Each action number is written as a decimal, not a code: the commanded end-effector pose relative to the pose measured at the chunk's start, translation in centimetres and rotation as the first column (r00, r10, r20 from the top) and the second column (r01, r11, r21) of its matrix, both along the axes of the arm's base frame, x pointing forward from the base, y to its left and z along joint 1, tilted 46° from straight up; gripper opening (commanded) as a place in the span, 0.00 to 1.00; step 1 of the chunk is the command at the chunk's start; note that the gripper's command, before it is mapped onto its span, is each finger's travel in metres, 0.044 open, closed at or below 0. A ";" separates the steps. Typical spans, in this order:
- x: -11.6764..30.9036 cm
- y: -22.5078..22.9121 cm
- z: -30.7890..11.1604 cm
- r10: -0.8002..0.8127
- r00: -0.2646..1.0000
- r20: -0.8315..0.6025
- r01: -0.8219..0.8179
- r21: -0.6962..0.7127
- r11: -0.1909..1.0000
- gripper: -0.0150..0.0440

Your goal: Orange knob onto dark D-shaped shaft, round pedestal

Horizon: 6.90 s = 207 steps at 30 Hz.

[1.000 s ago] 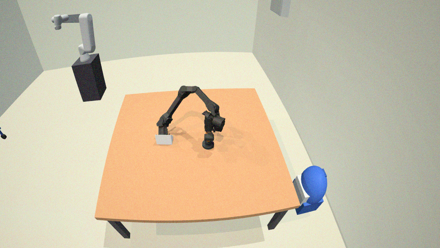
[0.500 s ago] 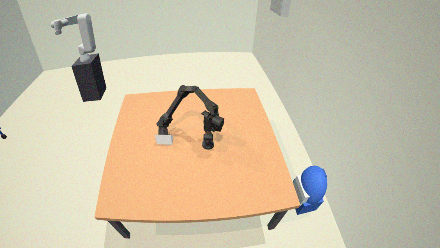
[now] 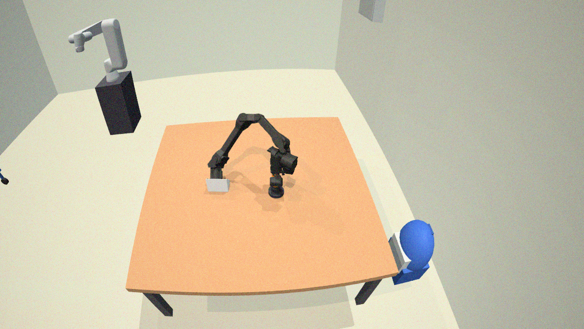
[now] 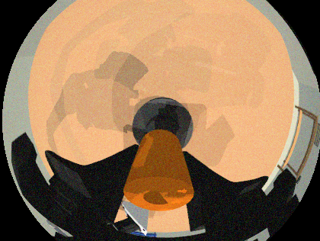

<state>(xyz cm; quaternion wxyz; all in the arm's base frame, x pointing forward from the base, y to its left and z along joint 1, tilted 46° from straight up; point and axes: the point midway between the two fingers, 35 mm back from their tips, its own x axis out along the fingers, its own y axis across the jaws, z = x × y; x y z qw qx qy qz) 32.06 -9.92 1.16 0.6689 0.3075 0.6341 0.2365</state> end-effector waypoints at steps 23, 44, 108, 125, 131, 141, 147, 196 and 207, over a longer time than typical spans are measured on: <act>0.8 -0.2 -0.3 -0.146 0.979 -0.139 0.149 0.005 0.989 0.25; 0.1 -0.2 0.3 -0.283 0.916 -0.284 0.292 -0.009 0.956 0.25; 0.3 -0.1 -0.1 -0.404 0.813 -0.419 0.426 -0.045 0.904 0.25; 0.1 -0.2 0.2 -0.505 0.675 -0.538 0.544 -0.100 0.833 0.25; 0.3 -0.1 0.0 -0.505 0.675 -0.537 0.544 -0.100 0.833 0.25; 0.5 -0.6 0.0 -0.505 0.675 -0.537 0.544 -0.100 0.833 0.25; 0.7 -0.6 0.0 -0.505 0.675 -0.537 0.544 -0.100 0.833 0.25; 0.5 -0.5 0.1 -0.582 0.508 -0.635 0.641 -0.172 0.748 0.25; 0.8 -0.2 -0.4 -0.582 0.508 -0.635 0.641 -0.172 0.748 0.25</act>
